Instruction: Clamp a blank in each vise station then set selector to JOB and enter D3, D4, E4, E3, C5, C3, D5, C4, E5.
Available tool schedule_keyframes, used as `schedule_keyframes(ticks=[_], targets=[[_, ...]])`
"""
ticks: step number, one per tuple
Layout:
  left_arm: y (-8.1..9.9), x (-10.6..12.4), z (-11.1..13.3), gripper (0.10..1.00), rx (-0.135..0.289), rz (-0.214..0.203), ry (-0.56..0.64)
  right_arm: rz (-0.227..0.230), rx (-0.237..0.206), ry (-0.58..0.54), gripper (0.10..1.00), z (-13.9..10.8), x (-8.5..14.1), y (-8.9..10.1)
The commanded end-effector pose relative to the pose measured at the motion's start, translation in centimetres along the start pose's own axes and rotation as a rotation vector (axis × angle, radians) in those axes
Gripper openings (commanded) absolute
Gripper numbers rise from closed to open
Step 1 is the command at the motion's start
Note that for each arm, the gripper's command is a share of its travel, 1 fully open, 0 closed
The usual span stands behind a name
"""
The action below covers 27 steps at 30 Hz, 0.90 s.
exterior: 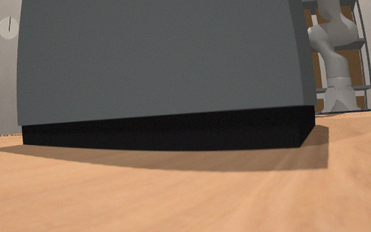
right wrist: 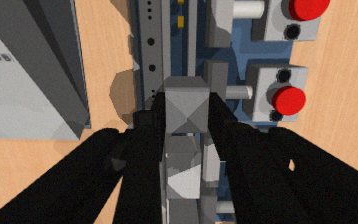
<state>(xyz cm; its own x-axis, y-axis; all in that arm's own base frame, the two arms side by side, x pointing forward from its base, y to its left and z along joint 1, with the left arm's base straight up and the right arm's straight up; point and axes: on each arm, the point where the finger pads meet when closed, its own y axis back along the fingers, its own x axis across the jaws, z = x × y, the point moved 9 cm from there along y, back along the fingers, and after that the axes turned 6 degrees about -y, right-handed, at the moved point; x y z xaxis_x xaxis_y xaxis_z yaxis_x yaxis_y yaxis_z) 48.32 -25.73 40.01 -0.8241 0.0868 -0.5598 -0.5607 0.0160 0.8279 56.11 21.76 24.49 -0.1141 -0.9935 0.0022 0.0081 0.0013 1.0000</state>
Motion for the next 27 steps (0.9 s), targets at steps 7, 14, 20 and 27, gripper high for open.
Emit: schedule_keyframes(ticks=[7, 14, 20, 27], targets=[[0.01, -0.01, 0.00, 1.000, 0.000, 0.000, 0.000, -0.002, 0.008, -0.002, 0.099, -0.12, -0.14, -0.05], [0.01, -0.01, 0.00, 1.000, 0.000, 0.000, 0.000, -0.002, 0.008, -0.002, 0.099, -0.13, -0.14, -0.19], [0.01, -0.01, 0.00, 1.000, 0.000, 0.000, 0.000, -0.002, 0.008, -0.002, 0.099, -0.12, -0.14, -0.31], [0.01, -0.01, 0.00, 1.000, 0.000, 0.000, 0.000, -0.002, 0.008, -0.002, 0.460, -0.11, -0.13, 0.10]])
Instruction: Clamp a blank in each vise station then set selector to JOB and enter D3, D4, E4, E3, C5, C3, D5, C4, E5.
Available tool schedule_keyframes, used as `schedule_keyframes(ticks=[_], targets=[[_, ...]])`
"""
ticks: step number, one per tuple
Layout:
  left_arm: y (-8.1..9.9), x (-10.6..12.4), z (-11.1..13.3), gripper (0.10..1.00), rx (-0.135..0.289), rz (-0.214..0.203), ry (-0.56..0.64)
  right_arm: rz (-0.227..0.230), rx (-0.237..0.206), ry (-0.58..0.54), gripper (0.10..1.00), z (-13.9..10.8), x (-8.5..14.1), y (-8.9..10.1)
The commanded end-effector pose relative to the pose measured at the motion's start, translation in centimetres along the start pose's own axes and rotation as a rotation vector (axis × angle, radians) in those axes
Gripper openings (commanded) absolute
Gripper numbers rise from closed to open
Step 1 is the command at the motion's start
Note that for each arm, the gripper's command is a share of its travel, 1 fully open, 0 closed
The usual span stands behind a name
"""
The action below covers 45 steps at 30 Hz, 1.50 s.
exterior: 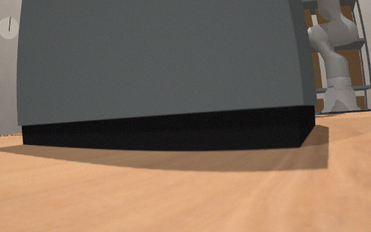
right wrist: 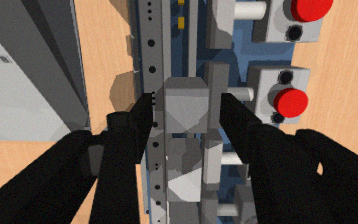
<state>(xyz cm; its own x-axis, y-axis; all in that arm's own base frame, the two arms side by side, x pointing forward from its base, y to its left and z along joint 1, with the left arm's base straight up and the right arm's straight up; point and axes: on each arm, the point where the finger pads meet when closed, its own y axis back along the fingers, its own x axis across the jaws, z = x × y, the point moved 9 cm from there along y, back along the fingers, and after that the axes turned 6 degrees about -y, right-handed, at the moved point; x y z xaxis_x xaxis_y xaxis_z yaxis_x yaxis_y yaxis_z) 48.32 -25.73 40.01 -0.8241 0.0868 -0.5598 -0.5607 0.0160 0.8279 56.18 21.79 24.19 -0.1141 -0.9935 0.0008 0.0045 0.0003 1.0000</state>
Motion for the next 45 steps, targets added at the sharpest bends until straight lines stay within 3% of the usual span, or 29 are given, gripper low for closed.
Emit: schedule_keyframes(ticks=[1, 4, 6, 22, 26, 31, 33, 35, 36, 39, 42, 45], targets=[[0.0, 0.0, 0.0, 1.000, 0.000, 0.000, 0.000, -0.001, 0.004, -0.001, 0.460, 0.0, -0.1, 0.4], [0.0, 0.0, 0.0, 1.000, 0.000, 0.000, 0.000, -0.001, 0.004, -0.001, 0.460, 0.0, -0.1, 8.0], [0.0, 0.0, 0.0, 1.000, 0.000, 0.000, 0.000, -0.001, 0.004, -0.001, 0.460, 0.0, -0.1, 10.3], [0.0, 0.0, 0.0, 1.000, 0.000, 0.000, 0.000, 0.003, 0.006, 0.011, 0.460, 0.3, 0.7, 10.5], [0.0, 0.0, 0.0, 1.000, 0.000, 0.000, 0.000, 0.019, 0.012, 0.075, 0.460, 2.2, 4.7, 11.6], [0.0, 0.0, 0.0, 1.000, 0.000, 0.000, 0.000, 0.037, 0.012, 0.233, 0.460, 7.6, 13.0, 12.6], [0.0, 0.0, 0.0, 1.000, 0.000, 0.000, 0.000, 0.032, 0.008, 0.303, 0.460, 10.1, 15.8, 12.3], [0.0, 0.0, 0.0, 1.000, 0.000, 0.000, 0.000, 0.032, 0.008, 0.303, 0.460, 10.1, 15.8, 12.3], [0.0, 0.0, 0.0, 1.000, 0.000, 0.000, 0.000, 0.029, 0.005, 0.332, 0.460, 13.1, 18.9, 12.0], [0.0, 0.0, 0.0, 1.000, 0.000, 0.000, 0.000, 0.020, -0.006, 0.370, 0.460, 17.3, 21.8, 10.1], [0.0, 0.0, 0.0, 1.000, 0.000, 0.000, 0.000, 0.013, -0.006, 0.407, 0.460, 18.5, 22.9, 2.8], [0.0, 0.0, 0.0, 1.000, 0.000, 0.000, 0.000, 0.004, -0.002, 0.455, 0.460, 18.5, 23.1, -1.6]])
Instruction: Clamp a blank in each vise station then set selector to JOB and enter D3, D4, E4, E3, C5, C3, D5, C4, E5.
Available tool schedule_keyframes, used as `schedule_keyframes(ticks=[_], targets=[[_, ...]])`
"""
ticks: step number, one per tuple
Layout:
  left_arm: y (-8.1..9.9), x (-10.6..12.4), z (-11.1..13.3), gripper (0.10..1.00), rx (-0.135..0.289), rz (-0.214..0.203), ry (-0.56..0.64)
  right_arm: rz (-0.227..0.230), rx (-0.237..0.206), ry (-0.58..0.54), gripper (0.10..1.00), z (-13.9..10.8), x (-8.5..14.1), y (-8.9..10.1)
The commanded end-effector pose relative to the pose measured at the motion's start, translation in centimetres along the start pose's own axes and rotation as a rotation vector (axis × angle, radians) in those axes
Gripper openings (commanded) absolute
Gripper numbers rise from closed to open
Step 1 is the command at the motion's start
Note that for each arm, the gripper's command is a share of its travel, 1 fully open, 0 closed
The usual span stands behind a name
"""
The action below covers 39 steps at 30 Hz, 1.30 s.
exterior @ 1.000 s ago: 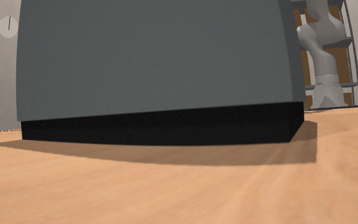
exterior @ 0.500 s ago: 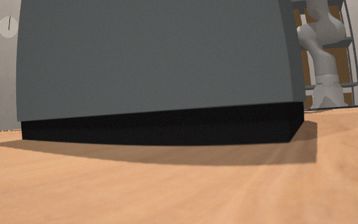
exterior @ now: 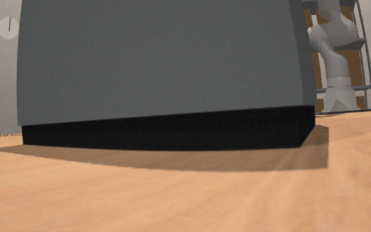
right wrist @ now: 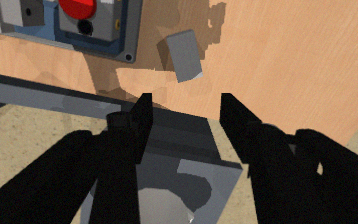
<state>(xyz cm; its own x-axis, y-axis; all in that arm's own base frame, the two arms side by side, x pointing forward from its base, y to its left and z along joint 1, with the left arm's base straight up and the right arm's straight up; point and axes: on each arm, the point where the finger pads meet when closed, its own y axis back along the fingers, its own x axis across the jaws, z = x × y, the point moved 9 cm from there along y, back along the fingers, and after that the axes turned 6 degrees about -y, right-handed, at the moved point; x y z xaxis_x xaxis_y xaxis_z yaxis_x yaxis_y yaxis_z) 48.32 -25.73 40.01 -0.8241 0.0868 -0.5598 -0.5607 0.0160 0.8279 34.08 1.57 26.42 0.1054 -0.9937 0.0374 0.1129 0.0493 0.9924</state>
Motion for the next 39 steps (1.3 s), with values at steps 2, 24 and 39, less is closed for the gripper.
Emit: schedule_keyframes(ticks=[2, 24, 39], targets=[[0.0, 0.0, 0.0, 1.000, 0.000, 0.000, 0.000, -0.022, 0.122, 0.256, 0.460, -1.5, 0.6, -4.8], [0.0, 0.0, 0.0, 1.000, 0.000, 0.000, 0.000, -0.022, 0.122, 0.256, 0.460, -1.6, 0.6, -5.2], [0.0, 0.0, 0.0, 1.000, 0.000, 0.000, 0.000, -0.022, 0.122, 0.256, 0.460, -2.0, 0.4, -8.8]])
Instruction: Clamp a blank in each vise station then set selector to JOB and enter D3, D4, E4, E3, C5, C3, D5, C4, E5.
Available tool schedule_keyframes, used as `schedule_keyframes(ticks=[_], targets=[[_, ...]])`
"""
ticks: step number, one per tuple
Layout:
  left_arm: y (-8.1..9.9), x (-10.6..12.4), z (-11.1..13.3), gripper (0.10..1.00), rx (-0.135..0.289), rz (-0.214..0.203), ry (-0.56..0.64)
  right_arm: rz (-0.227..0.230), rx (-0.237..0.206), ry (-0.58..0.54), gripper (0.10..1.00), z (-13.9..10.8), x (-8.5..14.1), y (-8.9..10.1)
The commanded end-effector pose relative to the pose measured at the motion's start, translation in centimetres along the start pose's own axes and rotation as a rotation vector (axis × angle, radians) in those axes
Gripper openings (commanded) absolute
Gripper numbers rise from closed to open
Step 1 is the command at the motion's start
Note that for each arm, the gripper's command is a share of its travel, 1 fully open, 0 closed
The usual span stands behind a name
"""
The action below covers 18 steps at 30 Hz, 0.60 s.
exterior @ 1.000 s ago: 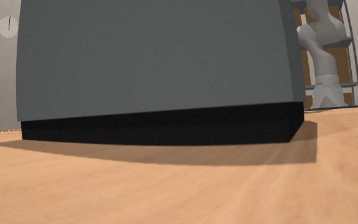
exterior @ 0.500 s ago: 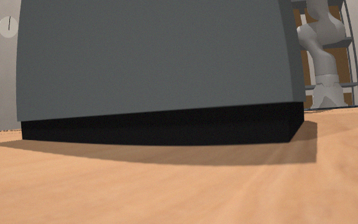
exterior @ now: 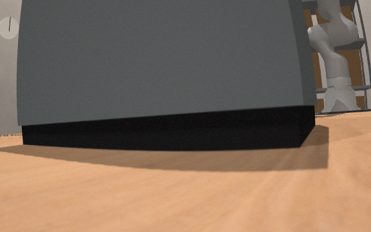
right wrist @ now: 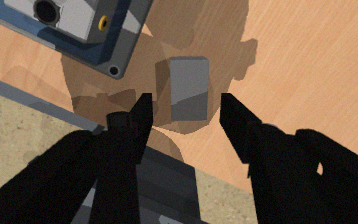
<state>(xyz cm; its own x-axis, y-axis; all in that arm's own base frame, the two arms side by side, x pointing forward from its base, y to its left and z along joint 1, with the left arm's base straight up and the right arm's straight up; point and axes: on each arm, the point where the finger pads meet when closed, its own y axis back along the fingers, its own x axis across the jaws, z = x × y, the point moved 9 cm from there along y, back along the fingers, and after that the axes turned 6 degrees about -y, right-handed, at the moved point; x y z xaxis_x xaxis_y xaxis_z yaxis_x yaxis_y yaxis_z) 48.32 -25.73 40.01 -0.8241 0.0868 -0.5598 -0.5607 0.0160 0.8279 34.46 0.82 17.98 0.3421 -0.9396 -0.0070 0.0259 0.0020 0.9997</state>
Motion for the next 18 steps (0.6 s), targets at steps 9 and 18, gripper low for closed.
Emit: schedule_keyframes(ticks=[9, 18], targets=[[0.01, -0.01, 0.00, 1.000, 0.000, 0.000, 0.000, 0.007, 0.025, 0.011, 0.460, -0.65, 0.15, -0.89], [0.01, -0.01, 0.00, 1.000, 0.000, 0.000, 0.000, 0.007, 0.025, 0.011, 0.460, -0.66, 0.15, -0.94]])
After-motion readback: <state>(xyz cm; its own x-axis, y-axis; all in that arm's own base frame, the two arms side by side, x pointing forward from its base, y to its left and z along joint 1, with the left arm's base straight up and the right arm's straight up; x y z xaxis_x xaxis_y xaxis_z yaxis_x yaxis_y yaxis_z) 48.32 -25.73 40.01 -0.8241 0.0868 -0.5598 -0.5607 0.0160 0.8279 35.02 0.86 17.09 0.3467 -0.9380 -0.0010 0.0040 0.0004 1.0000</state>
